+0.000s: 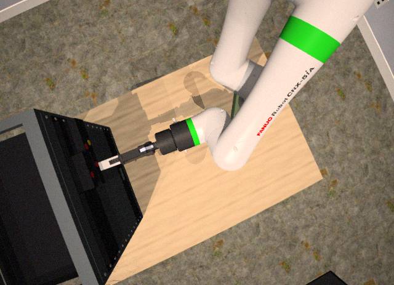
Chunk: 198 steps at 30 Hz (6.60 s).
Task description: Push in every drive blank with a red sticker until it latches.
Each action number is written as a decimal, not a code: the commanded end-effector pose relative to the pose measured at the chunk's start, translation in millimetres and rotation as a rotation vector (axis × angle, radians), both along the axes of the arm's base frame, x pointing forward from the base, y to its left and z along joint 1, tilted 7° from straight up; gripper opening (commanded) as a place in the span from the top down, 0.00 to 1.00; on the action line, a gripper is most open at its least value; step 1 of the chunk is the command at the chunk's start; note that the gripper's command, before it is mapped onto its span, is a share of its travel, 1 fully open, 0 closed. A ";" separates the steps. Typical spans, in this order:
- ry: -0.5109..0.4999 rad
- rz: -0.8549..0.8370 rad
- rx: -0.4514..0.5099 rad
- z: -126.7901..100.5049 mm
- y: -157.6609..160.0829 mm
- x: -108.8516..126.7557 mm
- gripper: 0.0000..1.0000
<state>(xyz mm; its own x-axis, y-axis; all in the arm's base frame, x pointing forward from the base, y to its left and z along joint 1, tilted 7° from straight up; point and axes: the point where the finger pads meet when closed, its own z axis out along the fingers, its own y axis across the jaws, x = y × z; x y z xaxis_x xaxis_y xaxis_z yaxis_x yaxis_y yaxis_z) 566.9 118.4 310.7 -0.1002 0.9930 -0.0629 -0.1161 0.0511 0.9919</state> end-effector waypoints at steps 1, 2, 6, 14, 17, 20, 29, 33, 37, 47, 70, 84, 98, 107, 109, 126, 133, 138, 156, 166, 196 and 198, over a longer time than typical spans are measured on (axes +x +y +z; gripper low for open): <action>0.000 0.000 0.000 0.4 0.2 1.2 1.00; 0.000 0.000 0.000 0.5 0.4 2.4 1.00; 0.000 0.000 0.000 1.2 1.0 8.5 1.00; 0.000 0.000 0.000 1.3 1.2 9.8 1.00; 0.000 0.000 0.000 1.3 1.2 9.8 1.00; 0.000 0.000 0.000 1.5 1.3 11.0 1.00; 0.000 0.000 0.000 2.4 2.2 19.7 1.00; 0.000 0.000 0.000 2.4 2.2 19.7 1.00; 0.000 0.000 0.000 2.4 2.2 19.7 1.00; 0.000 0.000 0.000 3.4 3.3 29.5 1.00; 0.000 0.000 0.000 3.7 3.6 32.5 1.00; 0.000 0.000 0.000 4.0 3.9 35.5 1.00; 0.000 0.000 0.000 4.3 4.2 38.4 1.00; 0.000 0.000 0.000 4.3 4.2 38.5 1.00; 0.000 0.000 0.000 4.4 4.3 39.1 1.00; 0.000 0.000 0.000 4.6 4.5 41.6 1.00; 0.000 0.000 0.000 4.7 4.6 42.4 1.00; 0.000 0.000 0.000 4.7 4.6 42.4 1.00; 0.000 0.000 0.000 4.7 4.6 42.4 1.00; 0.000 0.000 0.000 4.7 4.6 42.4 1.00; 0.000 0.000 0.000 -4.4 -4.2 -38.9 1.00; 0.000 0.000 0.000 -2.8 -4.1 -39.0 1.00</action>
<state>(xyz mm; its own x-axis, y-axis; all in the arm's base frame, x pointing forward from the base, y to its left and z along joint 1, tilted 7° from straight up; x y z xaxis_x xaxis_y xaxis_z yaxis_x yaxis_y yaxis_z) 528.0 114.1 306.6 -0.1002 0.9930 -0.0627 -0.1163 0.0509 0.9919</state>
